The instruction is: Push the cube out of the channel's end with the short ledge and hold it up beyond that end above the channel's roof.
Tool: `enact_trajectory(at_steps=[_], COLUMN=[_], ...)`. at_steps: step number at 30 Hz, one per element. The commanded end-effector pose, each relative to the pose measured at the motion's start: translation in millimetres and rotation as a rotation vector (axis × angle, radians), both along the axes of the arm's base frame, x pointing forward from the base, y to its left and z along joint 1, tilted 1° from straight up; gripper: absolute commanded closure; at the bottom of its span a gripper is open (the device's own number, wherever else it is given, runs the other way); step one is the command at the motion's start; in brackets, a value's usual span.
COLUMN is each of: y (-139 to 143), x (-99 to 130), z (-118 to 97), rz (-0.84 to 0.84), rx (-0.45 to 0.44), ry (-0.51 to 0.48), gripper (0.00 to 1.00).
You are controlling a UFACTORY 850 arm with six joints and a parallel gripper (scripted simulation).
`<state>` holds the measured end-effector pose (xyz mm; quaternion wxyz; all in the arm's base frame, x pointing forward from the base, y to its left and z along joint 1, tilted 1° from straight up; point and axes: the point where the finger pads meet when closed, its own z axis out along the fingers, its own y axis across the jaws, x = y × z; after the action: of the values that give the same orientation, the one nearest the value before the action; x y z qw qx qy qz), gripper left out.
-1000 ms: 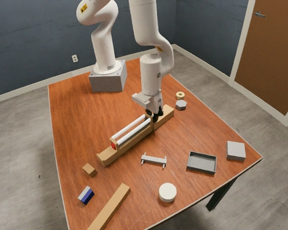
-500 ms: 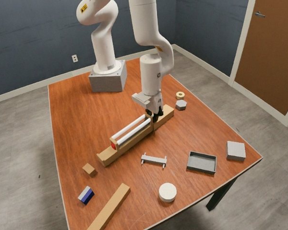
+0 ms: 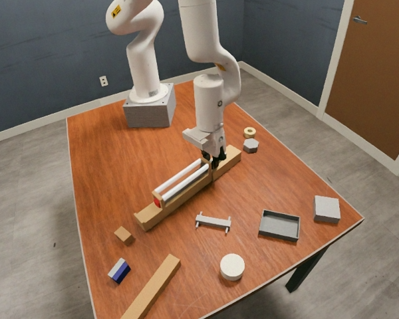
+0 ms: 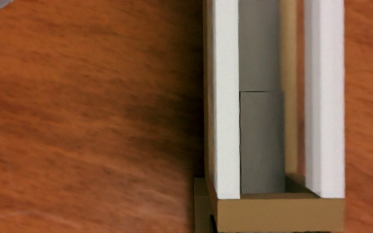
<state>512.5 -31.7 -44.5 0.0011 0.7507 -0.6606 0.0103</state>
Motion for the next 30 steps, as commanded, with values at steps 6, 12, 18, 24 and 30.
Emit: enact_trajectory(at_steps=[6, 12, 18, 24, 30], y=[1, 1, 1, 40, 99], x=[1, 1, 1, -2, -12], z=[57, 66, 66, 66, 64], rz=[0.0, 0.0, 0.0, 0.0, 0.0], rx=[0.0, 0.0, 0.0, 0.0, 0.0], ry=[-0.004, -0.004, -0.004, -0.004, -0.004], gripper=[0.61, 0.61, 0.61, 1.0, 1.0])
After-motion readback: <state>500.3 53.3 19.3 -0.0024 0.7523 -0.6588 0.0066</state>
